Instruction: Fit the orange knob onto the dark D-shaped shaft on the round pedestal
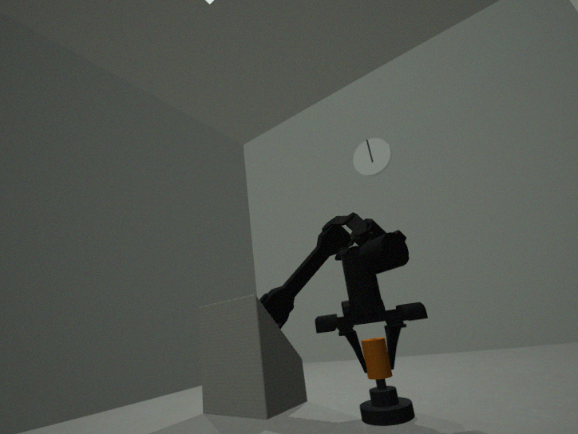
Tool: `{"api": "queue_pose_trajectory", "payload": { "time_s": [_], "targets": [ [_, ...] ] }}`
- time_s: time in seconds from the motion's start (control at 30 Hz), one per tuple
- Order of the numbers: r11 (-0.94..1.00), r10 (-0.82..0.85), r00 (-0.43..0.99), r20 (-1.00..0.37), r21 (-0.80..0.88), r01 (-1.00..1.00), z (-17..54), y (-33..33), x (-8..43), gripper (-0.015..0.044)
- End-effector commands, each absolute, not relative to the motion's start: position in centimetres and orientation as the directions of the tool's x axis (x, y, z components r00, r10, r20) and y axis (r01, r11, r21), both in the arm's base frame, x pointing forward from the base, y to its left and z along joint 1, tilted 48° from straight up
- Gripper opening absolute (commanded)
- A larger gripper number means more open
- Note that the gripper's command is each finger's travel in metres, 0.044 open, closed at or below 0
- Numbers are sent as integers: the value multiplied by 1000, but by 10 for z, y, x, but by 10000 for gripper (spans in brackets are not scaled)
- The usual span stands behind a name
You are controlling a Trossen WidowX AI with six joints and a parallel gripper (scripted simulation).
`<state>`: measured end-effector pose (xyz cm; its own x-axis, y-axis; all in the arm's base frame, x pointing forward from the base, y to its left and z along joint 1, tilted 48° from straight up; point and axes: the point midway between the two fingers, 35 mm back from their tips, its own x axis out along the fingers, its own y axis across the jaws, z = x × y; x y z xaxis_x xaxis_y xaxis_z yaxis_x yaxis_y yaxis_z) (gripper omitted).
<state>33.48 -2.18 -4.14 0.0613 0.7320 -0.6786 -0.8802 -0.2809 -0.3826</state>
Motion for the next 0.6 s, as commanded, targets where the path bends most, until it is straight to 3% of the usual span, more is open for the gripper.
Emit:
{"api": "queue_pose_trajectory", "payload": {
  "time_s": [0.0,0.57],
  "targets": [
    [-280,734,63,-676,-386,-879,-43,-21,334,0],
    [-286,734,63,-676,-392,-874,-39,-25,336,0]
  ]
}}
